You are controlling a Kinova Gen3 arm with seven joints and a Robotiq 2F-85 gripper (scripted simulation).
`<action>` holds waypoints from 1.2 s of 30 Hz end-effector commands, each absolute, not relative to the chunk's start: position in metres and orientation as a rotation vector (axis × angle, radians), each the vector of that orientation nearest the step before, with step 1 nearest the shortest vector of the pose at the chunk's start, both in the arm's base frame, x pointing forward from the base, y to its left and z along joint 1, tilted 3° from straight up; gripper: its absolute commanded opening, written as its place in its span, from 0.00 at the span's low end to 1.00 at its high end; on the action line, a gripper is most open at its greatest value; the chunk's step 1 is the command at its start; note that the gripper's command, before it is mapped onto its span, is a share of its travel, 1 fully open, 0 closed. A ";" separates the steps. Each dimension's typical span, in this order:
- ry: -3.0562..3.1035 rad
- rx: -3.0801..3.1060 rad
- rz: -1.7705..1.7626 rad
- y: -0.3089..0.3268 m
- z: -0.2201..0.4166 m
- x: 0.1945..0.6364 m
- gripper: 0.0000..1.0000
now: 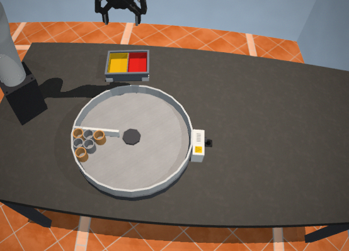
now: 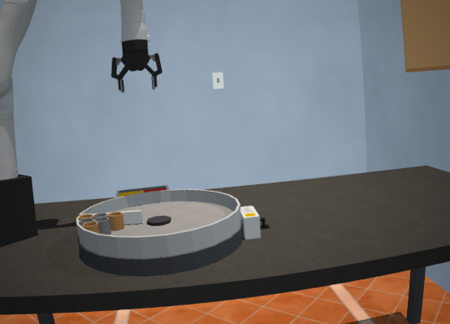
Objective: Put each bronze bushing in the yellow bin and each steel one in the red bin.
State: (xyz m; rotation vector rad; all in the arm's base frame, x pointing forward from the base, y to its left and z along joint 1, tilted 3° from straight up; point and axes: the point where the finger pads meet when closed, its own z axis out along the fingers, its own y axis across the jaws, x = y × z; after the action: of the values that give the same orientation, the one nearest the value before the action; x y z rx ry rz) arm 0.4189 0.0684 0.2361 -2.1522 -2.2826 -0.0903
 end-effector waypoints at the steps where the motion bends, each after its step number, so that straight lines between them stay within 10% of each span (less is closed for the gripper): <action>1: -2.283 -2.153 -0.093 0.068 0.237 0.419 1.00; 23: -2.283 -2.153 -0.093 0.068 0.237 0.419 1.00; 24: -2.283 -2.153 -0.093 0.062 0.228 0.418 0.19; 36: -2.284 -2.152 -0.093 0.015 0.170 0.410 0.19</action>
State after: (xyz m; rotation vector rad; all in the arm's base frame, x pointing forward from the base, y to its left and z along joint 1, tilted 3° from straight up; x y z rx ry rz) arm 0.4128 0.0233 0.1781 -2.1384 -2.3083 -0.1097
